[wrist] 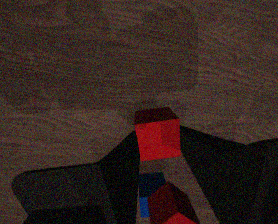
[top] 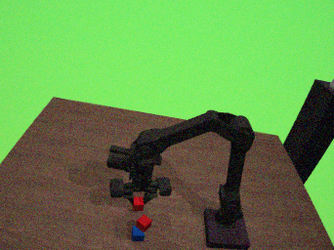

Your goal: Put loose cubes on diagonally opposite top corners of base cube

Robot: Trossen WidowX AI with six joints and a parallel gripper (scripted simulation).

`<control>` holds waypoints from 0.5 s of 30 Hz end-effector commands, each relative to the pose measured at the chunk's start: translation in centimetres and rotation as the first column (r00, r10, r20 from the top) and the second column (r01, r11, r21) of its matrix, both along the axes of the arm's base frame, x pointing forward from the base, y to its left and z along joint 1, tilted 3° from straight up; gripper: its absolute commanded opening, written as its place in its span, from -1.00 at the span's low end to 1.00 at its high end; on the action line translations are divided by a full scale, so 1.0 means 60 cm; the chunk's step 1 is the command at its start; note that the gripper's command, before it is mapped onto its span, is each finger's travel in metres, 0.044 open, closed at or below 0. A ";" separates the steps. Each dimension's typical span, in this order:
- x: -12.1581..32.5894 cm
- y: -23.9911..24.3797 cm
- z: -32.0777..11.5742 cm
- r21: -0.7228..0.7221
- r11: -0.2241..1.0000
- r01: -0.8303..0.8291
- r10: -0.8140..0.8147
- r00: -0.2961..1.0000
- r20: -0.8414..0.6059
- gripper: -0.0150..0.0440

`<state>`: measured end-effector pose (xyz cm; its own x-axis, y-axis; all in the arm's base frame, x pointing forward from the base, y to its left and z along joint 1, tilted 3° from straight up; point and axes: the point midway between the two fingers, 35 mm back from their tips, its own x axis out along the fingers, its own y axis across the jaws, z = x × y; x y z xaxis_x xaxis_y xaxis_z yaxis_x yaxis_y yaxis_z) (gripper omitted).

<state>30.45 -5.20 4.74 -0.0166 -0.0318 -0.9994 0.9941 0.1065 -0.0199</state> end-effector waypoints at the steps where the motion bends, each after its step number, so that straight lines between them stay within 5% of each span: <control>1: 0.008 -0.001 0.031 -0.006 1.000 0.000 0.000 1.000 0.017 -0.14; 15: 0.007 0.002 0.105 -0.006 1.000 0.000 0.000 1.000 0.017 -0.14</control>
<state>30.67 -5.04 9.44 -0.0157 -0.0320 -0.9994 0.9935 0.1118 -0.0192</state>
